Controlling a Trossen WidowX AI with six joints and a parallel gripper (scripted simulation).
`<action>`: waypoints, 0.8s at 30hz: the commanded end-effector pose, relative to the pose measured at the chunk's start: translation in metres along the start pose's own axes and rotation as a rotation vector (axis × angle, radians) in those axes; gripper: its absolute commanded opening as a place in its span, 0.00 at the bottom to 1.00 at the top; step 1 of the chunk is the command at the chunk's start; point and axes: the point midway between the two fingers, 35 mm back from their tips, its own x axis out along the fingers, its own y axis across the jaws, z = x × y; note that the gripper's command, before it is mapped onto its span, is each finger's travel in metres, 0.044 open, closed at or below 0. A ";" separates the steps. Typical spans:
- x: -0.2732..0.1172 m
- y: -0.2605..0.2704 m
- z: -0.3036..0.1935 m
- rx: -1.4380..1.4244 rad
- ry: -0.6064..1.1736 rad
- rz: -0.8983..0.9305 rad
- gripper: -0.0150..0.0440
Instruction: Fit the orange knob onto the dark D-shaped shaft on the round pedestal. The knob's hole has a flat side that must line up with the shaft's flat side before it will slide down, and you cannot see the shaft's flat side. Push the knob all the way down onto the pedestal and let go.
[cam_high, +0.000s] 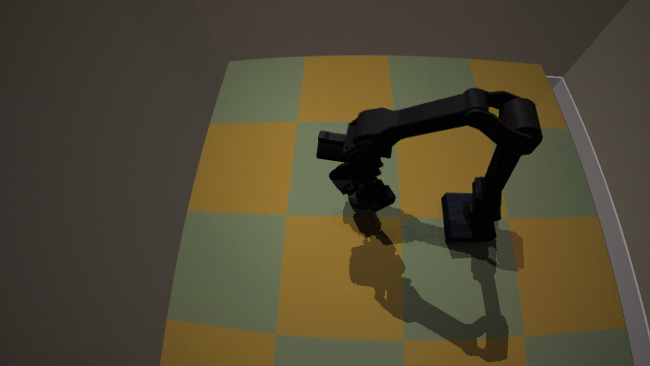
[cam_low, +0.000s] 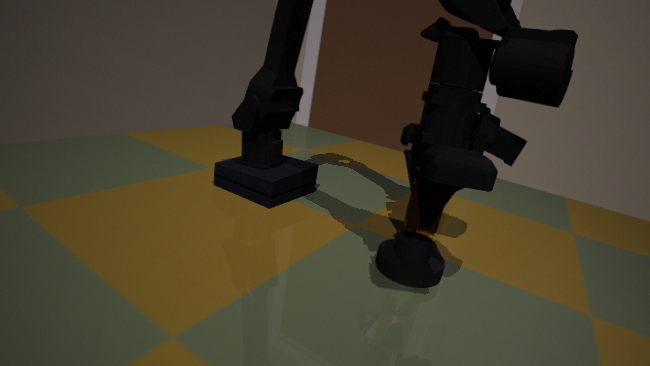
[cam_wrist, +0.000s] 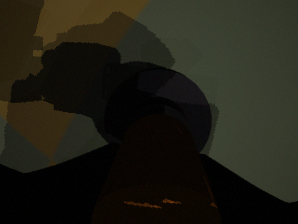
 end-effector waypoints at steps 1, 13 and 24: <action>-0.003 -0.001 0.001 -0.005 -0.004 -0.004 0.25; -0.002 0.002 -0.002 -0.058 -0.004 -0.003 0.25; 0.000 0.002 -0.001 -0.058 -0.004 -0.004 0.25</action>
